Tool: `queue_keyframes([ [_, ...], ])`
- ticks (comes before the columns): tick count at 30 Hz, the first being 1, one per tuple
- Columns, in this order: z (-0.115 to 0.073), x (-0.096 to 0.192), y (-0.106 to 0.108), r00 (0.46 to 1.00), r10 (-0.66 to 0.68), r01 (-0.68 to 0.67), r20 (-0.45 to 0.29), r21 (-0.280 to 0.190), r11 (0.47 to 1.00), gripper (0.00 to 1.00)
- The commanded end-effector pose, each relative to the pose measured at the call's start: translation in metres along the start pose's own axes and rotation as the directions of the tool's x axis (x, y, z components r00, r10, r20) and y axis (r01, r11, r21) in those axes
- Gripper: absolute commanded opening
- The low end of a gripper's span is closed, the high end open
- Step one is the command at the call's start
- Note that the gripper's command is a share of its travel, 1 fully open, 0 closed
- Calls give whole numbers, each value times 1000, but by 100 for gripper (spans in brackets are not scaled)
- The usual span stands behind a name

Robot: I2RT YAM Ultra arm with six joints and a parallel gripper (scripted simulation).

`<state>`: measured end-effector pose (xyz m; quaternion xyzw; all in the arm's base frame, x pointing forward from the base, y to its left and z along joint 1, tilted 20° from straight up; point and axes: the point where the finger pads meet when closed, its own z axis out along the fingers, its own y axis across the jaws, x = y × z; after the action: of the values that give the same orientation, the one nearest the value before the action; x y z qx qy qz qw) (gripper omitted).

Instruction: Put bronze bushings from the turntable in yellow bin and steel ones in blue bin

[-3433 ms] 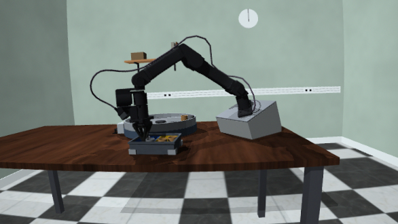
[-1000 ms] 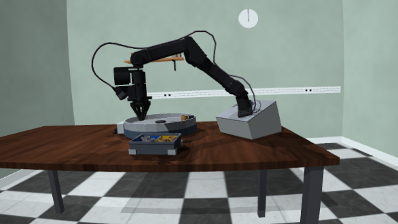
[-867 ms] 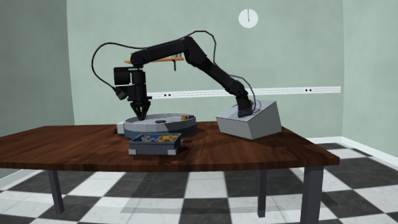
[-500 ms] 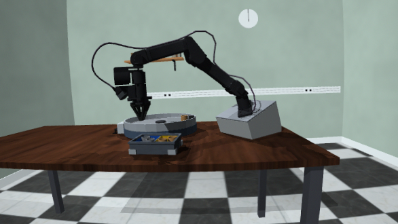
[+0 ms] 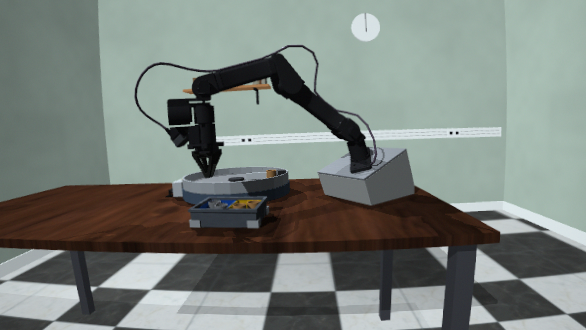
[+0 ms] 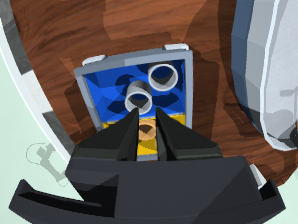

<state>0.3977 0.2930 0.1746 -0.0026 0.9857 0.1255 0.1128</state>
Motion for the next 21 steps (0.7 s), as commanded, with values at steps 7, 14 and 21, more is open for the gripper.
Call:
queue_keyframes([
  [7, -21, -8, 1, 999, 2, -1, 38, -23, 1000, 15],
  [14, -21, -8, 1, 999, 2, -1, 38, -23, 1000, 15],
  [21, -13, -5, -4, 1000, 1, 0, 27, -19, 1000, 14],
])
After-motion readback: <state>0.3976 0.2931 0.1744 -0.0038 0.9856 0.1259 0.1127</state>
